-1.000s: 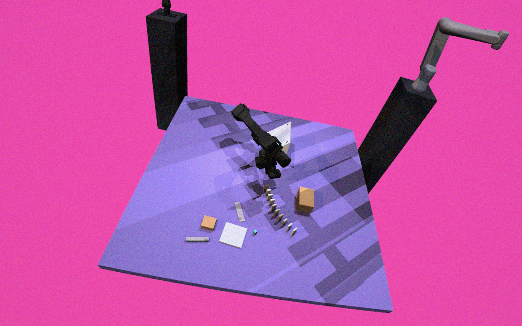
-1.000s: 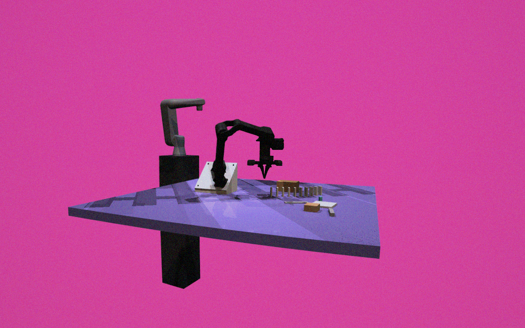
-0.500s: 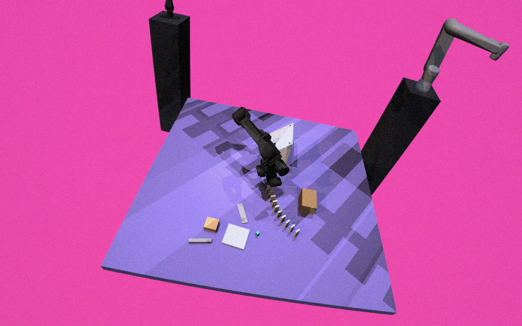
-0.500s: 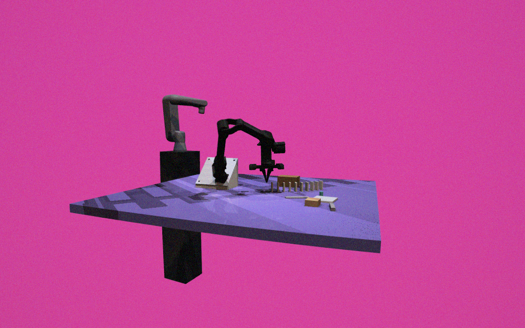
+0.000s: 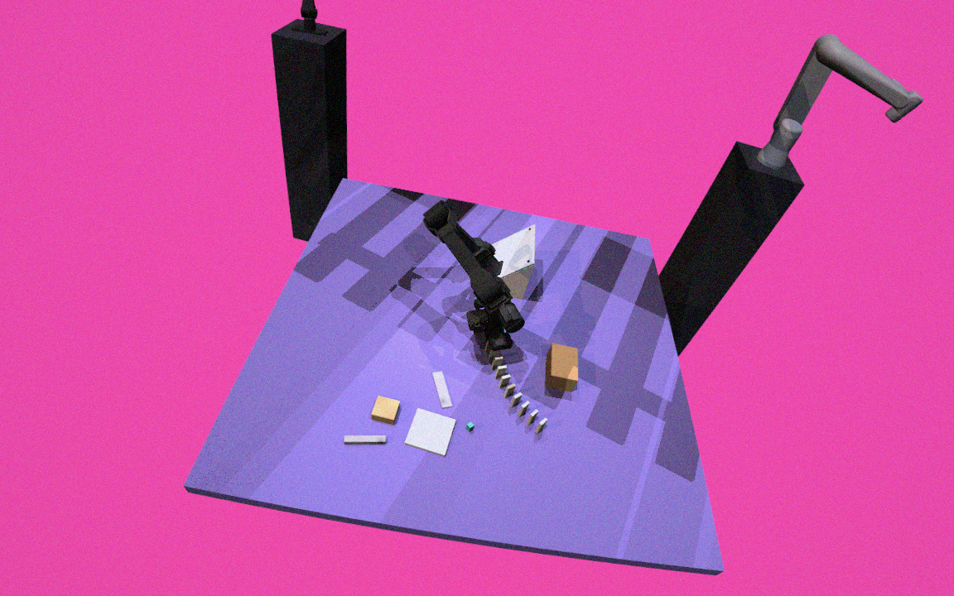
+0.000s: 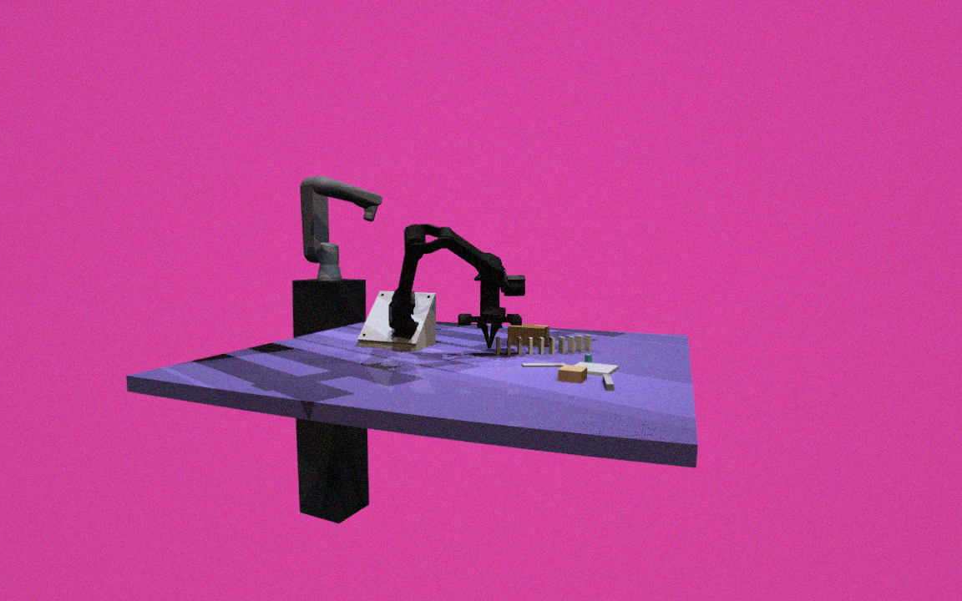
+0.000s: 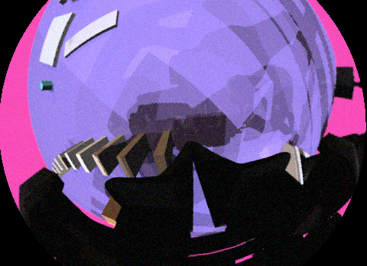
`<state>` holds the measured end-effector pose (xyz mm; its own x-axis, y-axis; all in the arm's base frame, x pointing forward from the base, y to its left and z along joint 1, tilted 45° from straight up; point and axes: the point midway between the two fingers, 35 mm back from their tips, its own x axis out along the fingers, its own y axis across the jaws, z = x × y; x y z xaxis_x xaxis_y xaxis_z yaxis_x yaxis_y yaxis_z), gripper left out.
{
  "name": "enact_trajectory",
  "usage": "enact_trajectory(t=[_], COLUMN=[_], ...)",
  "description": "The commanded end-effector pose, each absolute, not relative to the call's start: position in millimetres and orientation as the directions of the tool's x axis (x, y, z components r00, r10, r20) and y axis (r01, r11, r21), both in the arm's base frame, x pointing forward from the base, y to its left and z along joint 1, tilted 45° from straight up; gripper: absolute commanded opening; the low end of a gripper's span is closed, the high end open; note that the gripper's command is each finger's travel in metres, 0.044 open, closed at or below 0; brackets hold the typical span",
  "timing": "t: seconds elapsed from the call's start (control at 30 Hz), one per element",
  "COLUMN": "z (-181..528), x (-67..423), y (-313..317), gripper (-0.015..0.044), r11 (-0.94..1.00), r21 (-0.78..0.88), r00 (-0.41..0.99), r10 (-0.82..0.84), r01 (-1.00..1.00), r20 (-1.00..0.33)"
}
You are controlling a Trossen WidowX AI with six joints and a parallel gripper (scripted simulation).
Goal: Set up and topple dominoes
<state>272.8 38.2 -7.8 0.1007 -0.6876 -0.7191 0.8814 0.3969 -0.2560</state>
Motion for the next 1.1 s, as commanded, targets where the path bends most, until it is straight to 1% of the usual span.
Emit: enact_trajectory(t=[0.0, 0.37, 0.43, 0.6, 0.77, 1.07], z=[-8.2, -12.4, -10.4, 6.2, 23.9, 24.4], x=[278.9, 294.8, 290.9, 296.1, 307.1, 307.5], y=[40.0, 47.0, 48.0, 70.2, 96.1, 96.9], gripper=[0.0000, 0.0000, 0.0000, 0.0000, 0.0000, 0.0000], r11=[0.399, 0.399, 0.394, 0.377, 0.399, 0.400], r21=[-0.257, -0.256, -0.254, -0.259, -0.255, -0.255], r00=[0.103, 0.104, 0.099, 0.077, 0.103, 0.104], r10=[-0.690, -0.689, -0.686, -0.682, -0.687, -0.687], r01=[0.880, 0.880, 0.883, 0.889, 0.881, 0.880], r20=[-0.717, -0.717, -0.721, -0.727, -0.719, -0.719])
